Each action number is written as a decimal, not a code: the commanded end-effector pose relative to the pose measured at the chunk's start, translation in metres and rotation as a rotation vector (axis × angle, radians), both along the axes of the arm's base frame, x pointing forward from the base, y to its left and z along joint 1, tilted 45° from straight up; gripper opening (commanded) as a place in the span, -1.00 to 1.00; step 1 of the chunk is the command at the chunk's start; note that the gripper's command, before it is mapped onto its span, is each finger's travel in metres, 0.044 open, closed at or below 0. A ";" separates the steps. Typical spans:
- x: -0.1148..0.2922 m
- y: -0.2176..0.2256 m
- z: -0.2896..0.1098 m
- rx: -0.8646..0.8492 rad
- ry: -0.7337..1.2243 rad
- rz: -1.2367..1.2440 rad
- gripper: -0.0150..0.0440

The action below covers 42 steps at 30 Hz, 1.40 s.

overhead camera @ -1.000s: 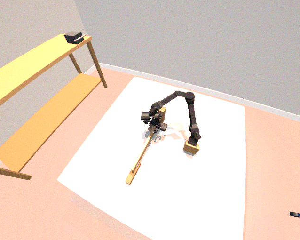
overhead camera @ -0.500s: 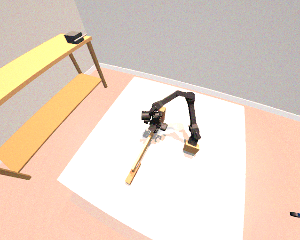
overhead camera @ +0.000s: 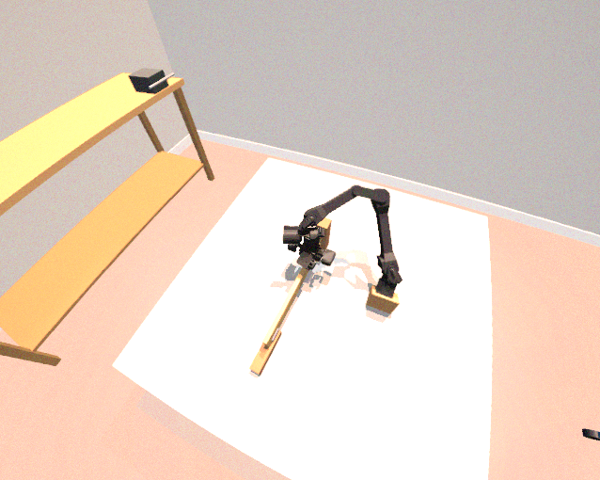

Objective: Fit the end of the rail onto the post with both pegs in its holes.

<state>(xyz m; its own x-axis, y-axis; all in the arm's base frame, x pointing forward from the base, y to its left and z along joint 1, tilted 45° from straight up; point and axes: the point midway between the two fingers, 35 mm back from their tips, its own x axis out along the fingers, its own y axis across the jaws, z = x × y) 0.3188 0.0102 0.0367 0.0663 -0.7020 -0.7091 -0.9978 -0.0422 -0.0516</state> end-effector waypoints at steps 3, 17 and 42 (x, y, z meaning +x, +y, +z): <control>0.000 0.000 0.003 0.002 0.001 0.006 -0.49; 0.000 -0.004 0.005 0.001 0.001 0.006 -0.49; 0.000 -0.009 0.011 0.001 0.001 0.006 -0.49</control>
